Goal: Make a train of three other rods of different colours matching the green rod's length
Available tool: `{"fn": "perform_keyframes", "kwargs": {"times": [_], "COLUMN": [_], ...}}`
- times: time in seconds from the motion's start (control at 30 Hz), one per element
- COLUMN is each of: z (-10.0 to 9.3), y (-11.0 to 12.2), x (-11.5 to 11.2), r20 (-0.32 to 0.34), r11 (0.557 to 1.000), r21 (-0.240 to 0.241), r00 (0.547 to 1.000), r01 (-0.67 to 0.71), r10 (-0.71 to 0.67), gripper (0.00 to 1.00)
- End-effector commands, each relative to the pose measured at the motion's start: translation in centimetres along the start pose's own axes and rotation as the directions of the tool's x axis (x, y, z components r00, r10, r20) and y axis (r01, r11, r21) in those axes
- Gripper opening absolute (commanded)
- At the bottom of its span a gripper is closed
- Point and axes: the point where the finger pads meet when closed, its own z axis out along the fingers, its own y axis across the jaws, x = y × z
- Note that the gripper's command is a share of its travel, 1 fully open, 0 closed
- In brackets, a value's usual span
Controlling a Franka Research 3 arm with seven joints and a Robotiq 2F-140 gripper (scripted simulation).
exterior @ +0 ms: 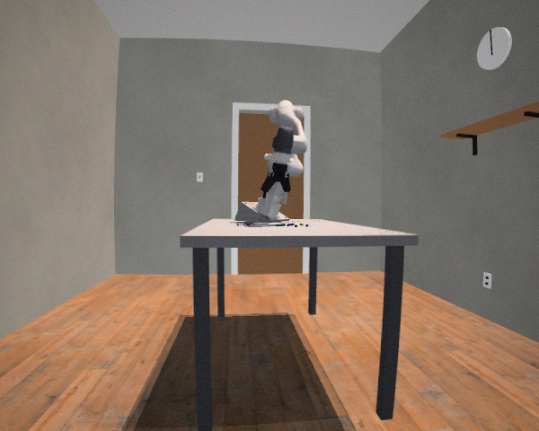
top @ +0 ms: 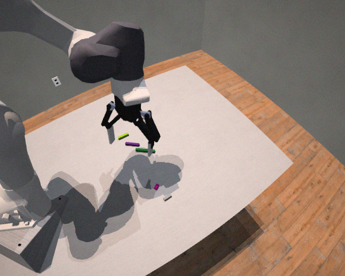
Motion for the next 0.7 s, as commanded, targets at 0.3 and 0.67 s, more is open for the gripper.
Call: {"fn": "perform_keyframes", "kwargs": {"times": [0.3, 0.67], "z": [0.3, 0.8], "y": [-1.0, -1.8], "x": [-0.4, -0.6], "r20": [0.045, 0.081], "r11": [1.000, 0.999], "r21": [-0.006, -0.010], "r00": [0.999, 0.996], "r01": [0.029, 0.042], "r10": [-0.029, -0.041], "gripper": [1.00, 1.00]}}
